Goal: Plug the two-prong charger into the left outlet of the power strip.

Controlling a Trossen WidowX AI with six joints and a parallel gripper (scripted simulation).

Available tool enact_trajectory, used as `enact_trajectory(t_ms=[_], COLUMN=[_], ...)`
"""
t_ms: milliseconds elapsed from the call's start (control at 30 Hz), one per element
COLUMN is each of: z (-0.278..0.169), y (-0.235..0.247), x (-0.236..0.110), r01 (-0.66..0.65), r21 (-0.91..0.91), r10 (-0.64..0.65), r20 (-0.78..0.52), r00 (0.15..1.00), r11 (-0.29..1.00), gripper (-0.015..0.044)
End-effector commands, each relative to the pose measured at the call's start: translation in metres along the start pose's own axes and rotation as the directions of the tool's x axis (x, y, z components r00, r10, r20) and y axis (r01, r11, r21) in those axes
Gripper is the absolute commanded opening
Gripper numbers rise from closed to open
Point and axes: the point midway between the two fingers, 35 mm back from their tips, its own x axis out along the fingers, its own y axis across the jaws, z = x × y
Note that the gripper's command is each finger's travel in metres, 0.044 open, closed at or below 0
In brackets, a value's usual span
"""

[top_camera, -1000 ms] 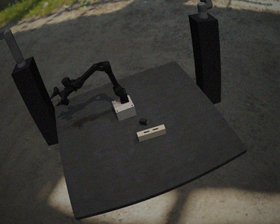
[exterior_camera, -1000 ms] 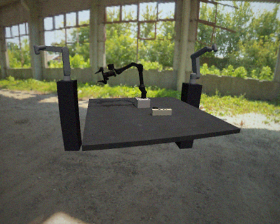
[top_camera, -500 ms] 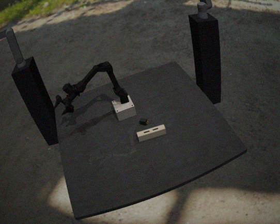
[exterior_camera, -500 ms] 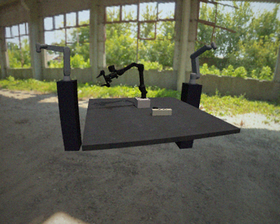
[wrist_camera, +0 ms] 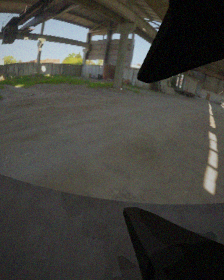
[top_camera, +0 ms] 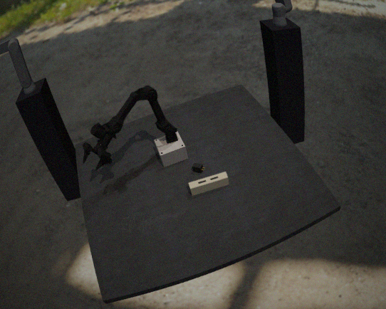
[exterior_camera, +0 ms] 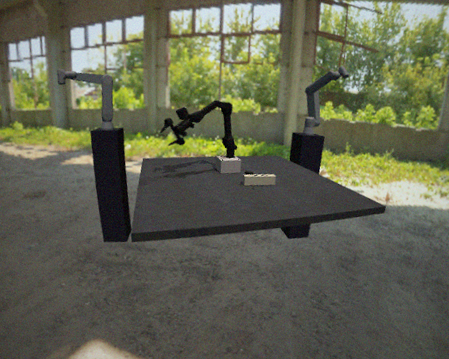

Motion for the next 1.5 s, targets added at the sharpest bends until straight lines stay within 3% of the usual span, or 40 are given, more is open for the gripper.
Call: enact_trajectory(t_ms=[0, 700, 1467], z=[0.021, 0.122, 0.204], y=[0.016, 0.092, 0.182], x=[0.001, -0.016, -0.066], r01=[-0.049, -0.276, -0.501], r21=[0.017, 0.006, -0.08], r10=[0.048, 0.271, 0.505], r20=[0.03, 0.169, 0.235], r00=[0.998, 0.948, 0.83], r11=[0.999, 0.961, 0.862], gripper=[0.044, 0.044, 0.044])
